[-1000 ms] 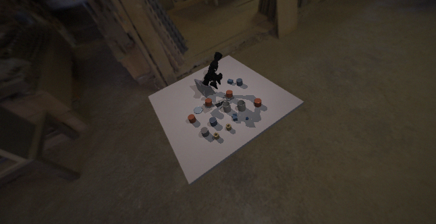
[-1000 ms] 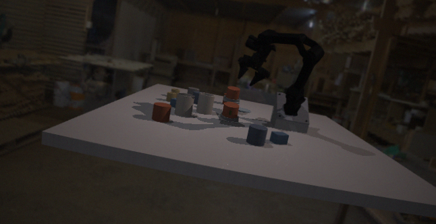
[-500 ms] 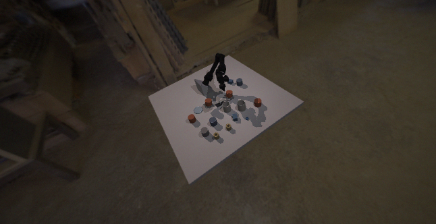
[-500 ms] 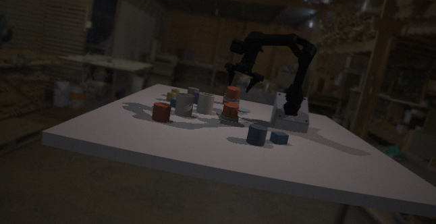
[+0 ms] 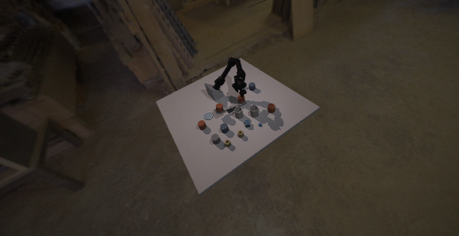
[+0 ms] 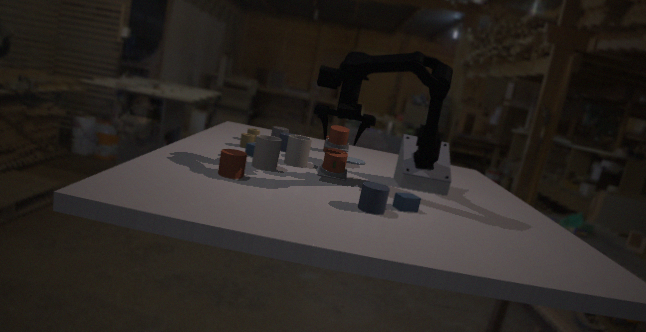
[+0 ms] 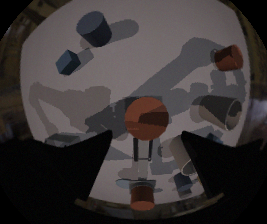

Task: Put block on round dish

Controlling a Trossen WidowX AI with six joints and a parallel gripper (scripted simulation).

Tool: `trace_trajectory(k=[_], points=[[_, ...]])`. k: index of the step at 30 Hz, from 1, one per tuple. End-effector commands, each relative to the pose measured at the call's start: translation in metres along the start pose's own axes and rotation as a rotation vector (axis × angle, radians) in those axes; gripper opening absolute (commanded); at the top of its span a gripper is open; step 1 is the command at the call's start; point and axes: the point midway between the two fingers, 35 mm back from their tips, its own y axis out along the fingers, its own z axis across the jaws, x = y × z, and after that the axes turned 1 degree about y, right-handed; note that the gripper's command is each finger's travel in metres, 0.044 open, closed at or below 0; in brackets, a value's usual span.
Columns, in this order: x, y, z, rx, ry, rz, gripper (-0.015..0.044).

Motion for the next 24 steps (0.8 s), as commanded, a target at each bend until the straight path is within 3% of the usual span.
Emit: trace_trajectory(k=[1, 24], points=[[0.003, 0.001, -0.002, 0.005, -0.037, 0.010, 0.0440], [0.002, 0.034, -0.004, 0.004, -0.038, 0.011, 0.0440]])
